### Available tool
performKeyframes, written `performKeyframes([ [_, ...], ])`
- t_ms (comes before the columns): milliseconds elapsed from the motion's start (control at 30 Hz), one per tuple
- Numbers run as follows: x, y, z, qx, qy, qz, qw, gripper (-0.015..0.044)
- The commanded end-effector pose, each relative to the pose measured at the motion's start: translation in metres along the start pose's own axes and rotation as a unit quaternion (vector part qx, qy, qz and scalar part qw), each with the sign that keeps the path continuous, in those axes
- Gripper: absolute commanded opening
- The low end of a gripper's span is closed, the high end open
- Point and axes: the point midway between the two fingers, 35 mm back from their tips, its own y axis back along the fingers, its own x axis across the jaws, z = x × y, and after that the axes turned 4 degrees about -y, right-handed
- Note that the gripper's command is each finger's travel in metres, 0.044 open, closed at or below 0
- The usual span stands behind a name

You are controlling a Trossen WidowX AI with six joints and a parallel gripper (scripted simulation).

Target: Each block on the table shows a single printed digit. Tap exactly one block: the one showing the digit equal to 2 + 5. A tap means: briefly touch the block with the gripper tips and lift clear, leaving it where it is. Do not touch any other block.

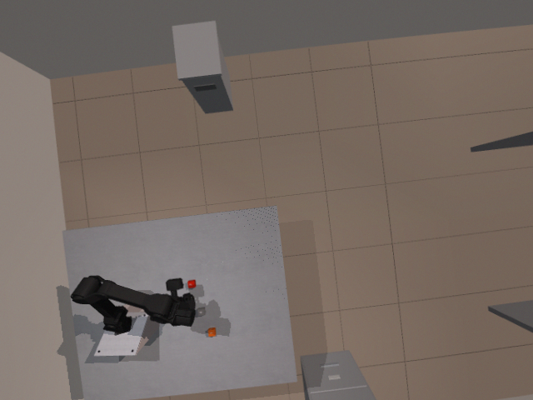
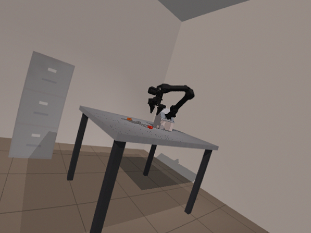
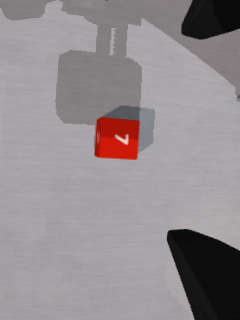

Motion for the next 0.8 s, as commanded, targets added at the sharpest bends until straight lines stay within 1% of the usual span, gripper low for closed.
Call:
performKeyframes([
  [0, 0.001, 0.0, 0.0, 0.0, -0.002, 0.002, 1.0, 0.04],
  [167, 0.001, 0.0, 0.0, 0.0, -0.002, 0.002, 1.0, 0.04],
  [233, 0.0, -0.011, 0.001, 0.0, -0.002, 0.001, 1.0, 0.0348],
  [333, 0.0, -0.058, 0.002, 0.0, -0.002, 0.001, 1.0, 0.0269],
  [400, 0.002, -0.078, 0.0, 0.0, -0.002, 0.004, 1.0, 0.0216],
  [633, 0.002, -0.081, -0.001, 0.0, -0.002, 0.004, 1.0, 0.0032],
  [667, 0.002, -0.081, -0.001, 0.0, -0.002, 0.004, 1.0, 0.002],
  [767, 0.002, -0.081, -0.001, 0.0, -0.002, 0.004, 1.0, 0.002],
])
